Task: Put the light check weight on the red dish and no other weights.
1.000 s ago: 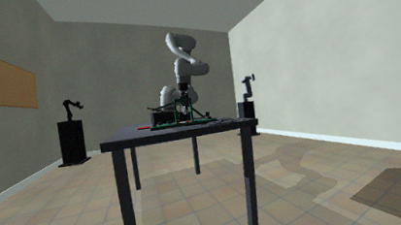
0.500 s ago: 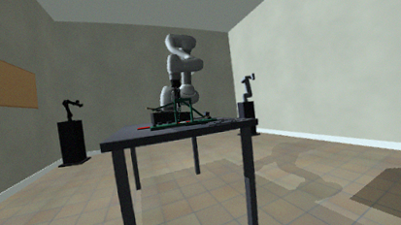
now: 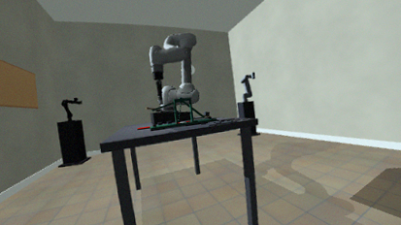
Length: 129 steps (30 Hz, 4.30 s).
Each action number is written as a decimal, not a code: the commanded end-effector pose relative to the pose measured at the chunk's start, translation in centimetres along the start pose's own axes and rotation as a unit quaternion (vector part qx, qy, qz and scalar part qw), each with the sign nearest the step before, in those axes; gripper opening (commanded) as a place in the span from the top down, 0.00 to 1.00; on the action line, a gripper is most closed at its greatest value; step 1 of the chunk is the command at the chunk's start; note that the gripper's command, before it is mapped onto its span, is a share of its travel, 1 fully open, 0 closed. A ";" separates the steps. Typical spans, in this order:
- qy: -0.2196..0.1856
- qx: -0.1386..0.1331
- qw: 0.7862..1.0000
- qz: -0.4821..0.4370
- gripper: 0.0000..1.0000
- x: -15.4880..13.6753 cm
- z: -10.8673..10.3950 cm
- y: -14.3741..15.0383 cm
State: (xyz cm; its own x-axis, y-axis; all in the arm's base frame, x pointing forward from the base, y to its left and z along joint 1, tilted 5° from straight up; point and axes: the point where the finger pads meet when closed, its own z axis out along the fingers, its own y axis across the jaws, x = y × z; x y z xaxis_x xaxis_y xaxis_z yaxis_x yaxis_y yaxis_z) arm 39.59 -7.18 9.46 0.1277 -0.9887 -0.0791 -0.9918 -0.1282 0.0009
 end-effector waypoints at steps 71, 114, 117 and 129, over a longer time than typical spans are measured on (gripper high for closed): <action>-0.003 0.000 1.000 -0.001 0.76 9.4 0.3 -17.0; -0.003 0.000 1.000 -0.001 0.76 9.4 1.9 -17.0; -0.003 0.000 1.000 -0.001 0.76 9.4 1.9 -17.0; -0.003 0.000 1.000 -0.001 0.76 9.4 2.0 -17.0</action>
State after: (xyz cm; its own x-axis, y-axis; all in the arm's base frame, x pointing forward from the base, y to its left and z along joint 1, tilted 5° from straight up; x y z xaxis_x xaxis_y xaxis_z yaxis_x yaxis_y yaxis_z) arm 57.66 -14.09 6.71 0.1304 -0.9878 -0.0846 -0.9914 -0.1310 0.0013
